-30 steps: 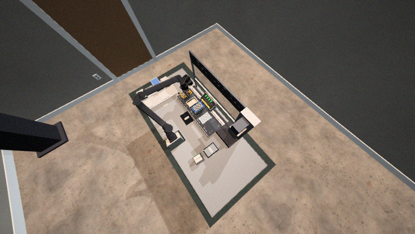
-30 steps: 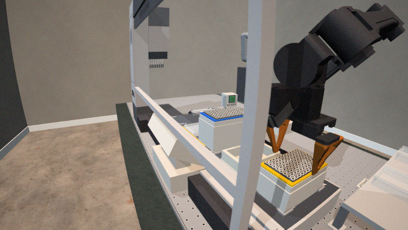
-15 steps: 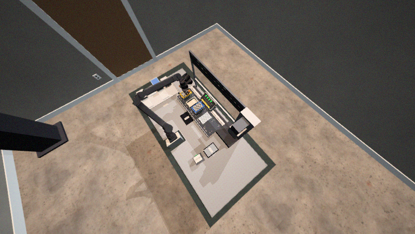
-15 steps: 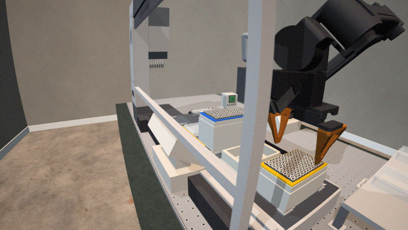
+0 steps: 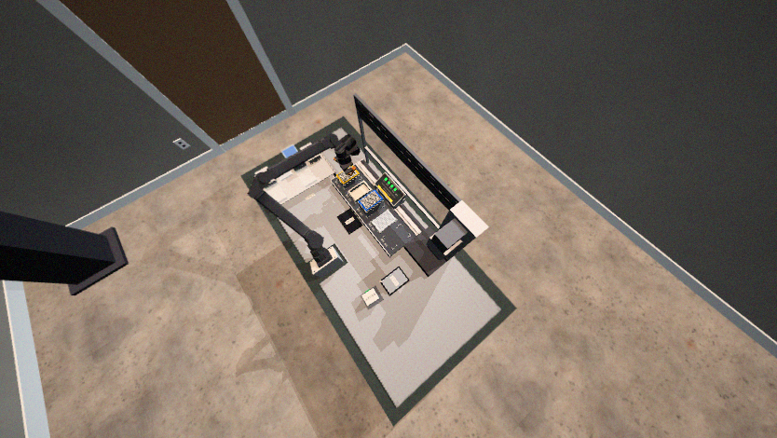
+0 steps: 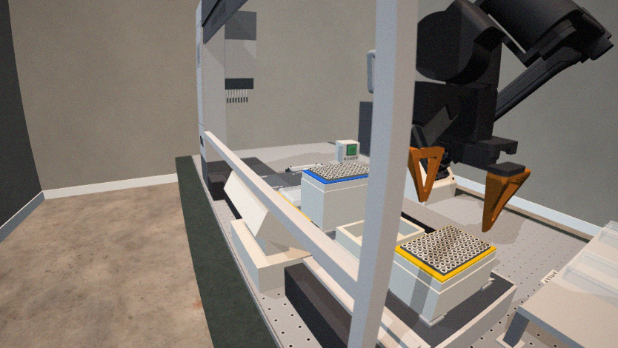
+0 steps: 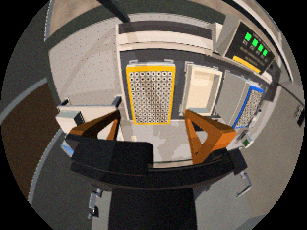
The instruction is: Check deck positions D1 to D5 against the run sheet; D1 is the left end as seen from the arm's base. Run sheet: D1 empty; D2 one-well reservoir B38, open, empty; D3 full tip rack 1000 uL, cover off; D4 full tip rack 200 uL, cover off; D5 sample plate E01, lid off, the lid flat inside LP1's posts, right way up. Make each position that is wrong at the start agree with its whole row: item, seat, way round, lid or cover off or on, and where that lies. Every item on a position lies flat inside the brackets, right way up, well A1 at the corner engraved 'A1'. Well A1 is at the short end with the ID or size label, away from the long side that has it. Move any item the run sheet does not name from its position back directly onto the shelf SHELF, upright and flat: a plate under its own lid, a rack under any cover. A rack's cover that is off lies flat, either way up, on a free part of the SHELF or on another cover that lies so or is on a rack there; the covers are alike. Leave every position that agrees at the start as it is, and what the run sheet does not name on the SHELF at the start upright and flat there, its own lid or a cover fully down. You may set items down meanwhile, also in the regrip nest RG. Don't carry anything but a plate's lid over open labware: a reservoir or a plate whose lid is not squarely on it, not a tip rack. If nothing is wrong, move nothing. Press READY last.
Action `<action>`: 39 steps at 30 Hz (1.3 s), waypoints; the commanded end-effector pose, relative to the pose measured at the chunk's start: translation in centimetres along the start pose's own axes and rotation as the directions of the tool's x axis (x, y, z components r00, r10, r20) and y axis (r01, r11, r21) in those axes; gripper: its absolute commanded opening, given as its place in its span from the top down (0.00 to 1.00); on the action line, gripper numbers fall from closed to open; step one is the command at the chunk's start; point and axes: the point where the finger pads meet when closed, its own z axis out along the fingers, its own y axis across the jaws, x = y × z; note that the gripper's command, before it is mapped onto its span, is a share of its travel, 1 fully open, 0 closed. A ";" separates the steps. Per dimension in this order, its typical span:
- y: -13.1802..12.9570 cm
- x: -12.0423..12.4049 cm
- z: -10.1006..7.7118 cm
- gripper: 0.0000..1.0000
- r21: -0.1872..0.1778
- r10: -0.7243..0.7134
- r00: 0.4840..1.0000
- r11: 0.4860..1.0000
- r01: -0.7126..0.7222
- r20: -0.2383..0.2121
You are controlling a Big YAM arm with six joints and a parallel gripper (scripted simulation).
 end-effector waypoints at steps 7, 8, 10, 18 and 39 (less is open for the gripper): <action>1.7 -0.3 -4.8 0.00 -0.010 -0.046 0.997 0.999 0.047 0.064; 1.7 -0.3 -4.8 0.00 -0.010 -0.046 0.997 0.999 0.047 0.064; 1.7 -0.3 -4.9 0.00 -0.010 -0.046 0.997 0.999 0.047 0.064; 1.6 -0.2 -6.3 0.00 -0.009 -0.046 0.997 0.999 0.047 0.064; 0.7 -0.8 -8.5 0.00 -0.004 -0.024 0.999 1.000 0.024 0.042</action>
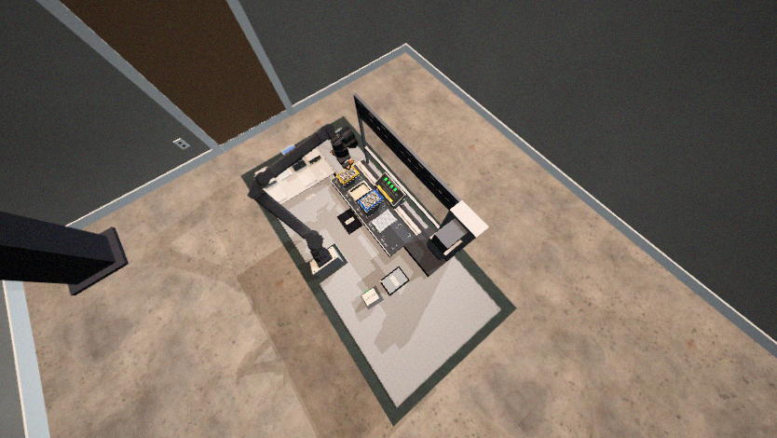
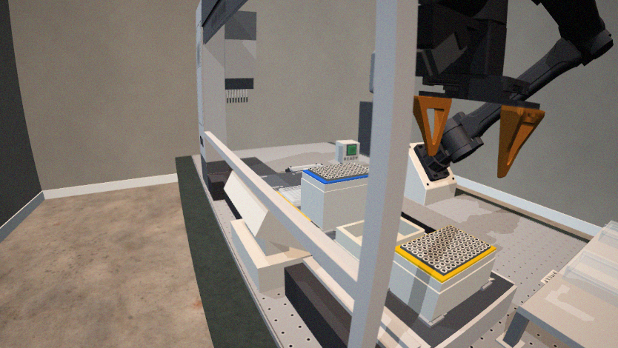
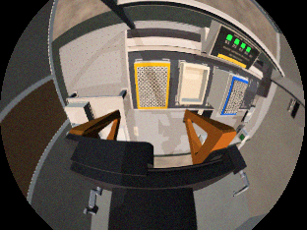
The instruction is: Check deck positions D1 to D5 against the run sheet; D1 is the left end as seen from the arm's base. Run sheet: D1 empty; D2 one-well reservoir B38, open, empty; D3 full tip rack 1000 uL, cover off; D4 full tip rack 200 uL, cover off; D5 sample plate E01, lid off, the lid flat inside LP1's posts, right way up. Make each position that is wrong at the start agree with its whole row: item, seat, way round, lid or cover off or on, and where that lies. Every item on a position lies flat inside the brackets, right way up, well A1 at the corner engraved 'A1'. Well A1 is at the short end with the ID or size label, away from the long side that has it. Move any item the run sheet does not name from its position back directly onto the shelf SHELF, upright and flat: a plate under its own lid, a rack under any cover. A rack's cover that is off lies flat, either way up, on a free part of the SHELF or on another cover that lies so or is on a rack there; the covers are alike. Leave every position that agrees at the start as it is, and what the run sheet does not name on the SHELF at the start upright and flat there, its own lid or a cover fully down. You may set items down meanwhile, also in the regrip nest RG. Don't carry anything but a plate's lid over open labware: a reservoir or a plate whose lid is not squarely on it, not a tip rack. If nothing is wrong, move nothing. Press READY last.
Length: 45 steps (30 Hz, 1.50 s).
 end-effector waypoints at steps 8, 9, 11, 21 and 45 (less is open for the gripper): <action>0.7 -0.2 -1.4 0.00 -0.002 -0.023 0.999 1.000 0.023 0.022; 0.7 -0.2 -1.4 0.00 -0.002 -0.023 0.999 1.000 0.023 0.022; 0.7 -0.2 -1.4 0.00 -0.002 -0.023 0.999 1.000 0.023 0.022; 0.7 -0.2 -1.4 0.00 -0.002 -0.023 0.999 1.000 0.023 0.022; 0.8 4.5 -0.2 0.00 -0.002 -0.205 0.979 0.979 0.205 0.013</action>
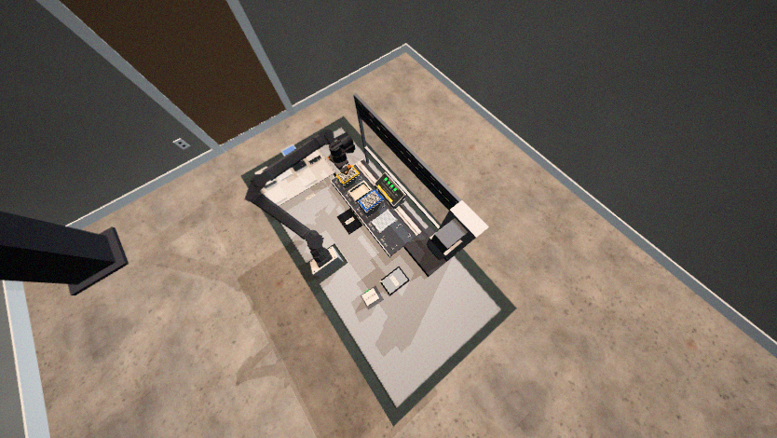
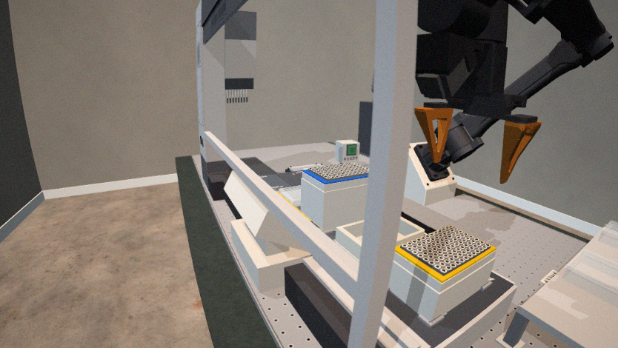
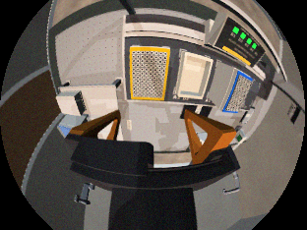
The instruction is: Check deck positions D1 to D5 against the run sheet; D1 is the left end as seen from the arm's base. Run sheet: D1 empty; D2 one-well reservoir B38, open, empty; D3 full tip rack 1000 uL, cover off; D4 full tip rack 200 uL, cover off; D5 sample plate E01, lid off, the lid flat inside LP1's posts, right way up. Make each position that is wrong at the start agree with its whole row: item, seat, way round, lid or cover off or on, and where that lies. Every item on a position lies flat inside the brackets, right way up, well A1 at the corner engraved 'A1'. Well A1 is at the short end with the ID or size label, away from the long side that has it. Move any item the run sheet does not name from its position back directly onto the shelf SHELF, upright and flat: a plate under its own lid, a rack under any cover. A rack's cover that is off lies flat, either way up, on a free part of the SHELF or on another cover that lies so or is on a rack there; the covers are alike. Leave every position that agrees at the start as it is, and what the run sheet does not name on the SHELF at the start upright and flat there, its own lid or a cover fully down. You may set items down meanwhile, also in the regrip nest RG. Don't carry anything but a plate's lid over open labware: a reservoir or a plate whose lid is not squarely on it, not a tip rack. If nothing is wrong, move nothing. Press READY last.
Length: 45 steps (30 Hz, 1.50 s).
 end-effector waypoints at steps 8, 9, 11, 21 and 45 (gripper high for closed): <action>2.1 5.4 -0.8 0.00 0.010 -0.269 0.962 0.963 0.269 0.055; 2.1 5.4 -0.8 0.00 0.010 -0.269 0.962 0.963 0.269 0.055; 1.5 5.5 -1.4 0.00 0.017 -0.250 0.965 0.968 0.250 0.073; 2.3 10.7 0.1 0.00 0.010 -0.247 0.968 0.969 0.246 0.054; -4.3 13.3 0.0 0.00 0.012 -0.269 0.962 0.963 0.269 0.054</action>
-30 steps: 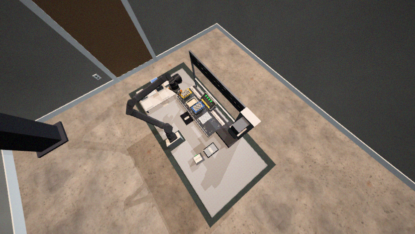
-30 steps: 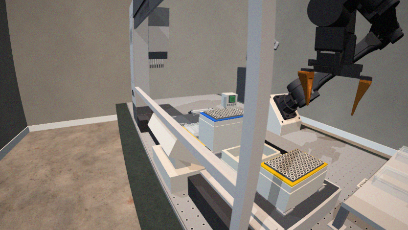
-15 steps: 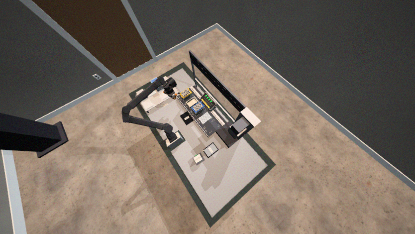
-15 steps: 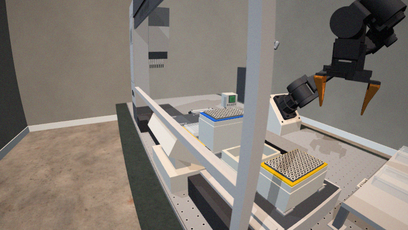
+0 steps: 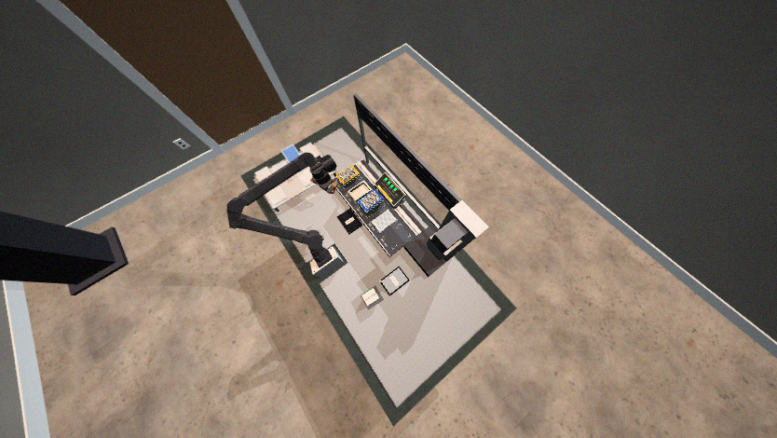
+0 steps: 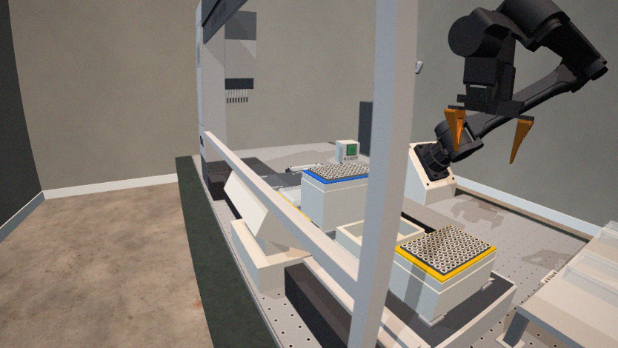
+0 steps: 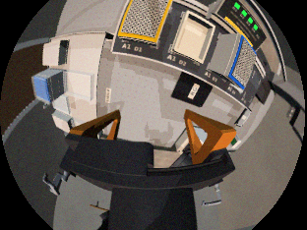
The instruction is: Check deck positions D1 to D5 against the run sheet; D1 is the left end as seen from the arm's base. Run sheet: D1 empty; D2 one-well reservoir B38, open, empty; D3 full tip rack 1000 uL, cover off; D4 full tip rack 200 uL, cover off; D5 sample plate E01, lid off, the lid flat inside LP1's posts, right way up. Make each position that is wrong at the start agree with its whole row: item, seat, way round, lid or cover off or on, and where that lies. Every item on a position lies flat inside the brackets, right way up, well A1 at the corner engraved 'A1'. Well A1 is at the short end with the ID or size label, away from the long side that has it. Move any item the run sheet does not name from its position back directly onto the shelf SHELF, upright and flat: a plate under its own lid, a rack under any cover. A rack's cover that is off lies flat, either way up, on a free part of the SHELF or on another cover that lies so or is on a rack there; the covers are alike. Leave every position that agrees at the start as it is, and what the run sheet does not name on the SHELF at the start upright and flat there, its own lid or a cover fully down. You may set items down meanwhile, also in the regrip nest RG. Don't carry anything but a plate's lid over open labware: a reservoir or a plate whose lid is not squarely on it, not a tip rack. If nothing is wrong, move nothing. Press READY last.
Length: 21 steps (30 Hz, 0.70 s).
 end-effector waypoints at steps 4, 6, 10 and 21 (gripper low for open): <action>-2.6 0.6 -0.4 0.00 -0.006 -0.035 0.999 0.999 0.034 -0.008; -3.4 0.8 -0.4 0.00 -0.005 -0.035 0.999 0.999 0.034 -0.008; -4.3 1.1 -0.4 0.00 -0.006 -0.007 1.000 1.000 0.007 -0.007; -8.6 2.5 -0.4 0.00 -0.006 -0.007 1.000 1.000 0.007 -0.007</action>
